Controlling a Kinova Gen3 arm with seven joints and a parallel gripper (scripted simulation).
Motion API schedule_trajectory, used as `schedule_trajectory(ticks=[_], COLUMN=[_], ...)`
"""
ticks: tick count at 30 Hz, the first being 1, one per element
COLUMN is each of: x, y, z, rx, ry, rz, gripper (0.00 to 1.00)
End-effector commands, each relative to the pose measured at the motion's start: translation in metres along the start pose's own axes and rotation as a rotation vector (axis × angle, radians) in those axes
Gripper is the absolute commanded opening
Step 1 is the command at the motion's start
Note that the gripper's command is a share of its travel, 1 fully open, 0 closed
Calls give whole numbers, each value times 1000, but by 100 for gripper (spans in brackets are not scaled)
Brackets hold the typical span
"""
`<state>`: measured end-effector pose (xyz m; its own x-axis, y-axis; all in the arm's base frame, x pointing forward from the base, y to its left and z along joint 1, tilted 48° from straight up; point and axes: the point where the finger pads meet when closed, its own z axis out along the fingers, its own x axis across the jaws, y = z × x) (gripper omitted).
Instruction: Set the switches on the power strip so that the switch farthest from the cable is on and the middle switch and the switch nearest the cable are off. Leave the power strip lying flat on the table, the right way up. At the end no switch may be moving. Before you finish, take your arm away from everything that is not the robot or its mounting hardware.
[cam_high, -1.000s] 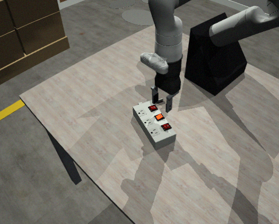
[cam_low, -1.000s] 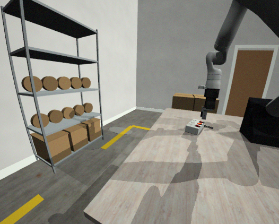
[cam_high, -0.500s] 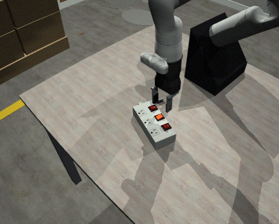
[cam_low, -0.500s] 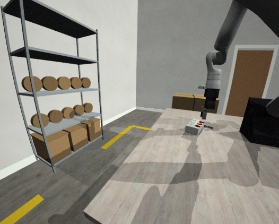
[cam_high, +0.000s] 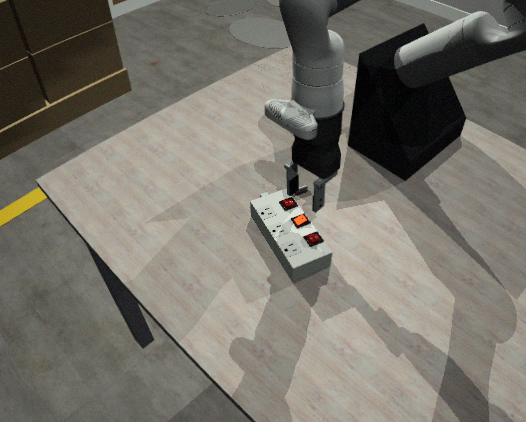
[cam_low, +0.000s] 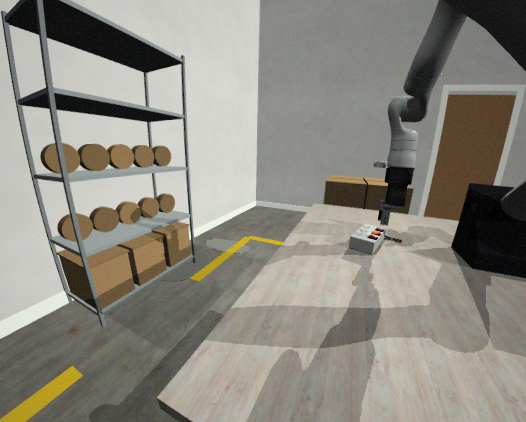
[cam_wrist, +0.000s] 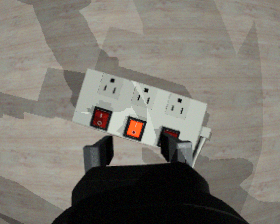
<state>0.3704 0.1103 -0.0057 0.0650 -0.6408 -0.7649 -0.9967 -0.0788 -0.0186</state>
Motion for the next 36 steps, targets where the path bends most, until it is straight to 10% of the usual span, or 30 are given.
schedule_trajectory(ticks=[1,30,36], x=[0,0,1], y=[0,-1,-2], z=[-1,-2,-76], rx=[2,2,16], ry=[1,1,33], rz=[0,0,-7], gripper=[100,100,100])
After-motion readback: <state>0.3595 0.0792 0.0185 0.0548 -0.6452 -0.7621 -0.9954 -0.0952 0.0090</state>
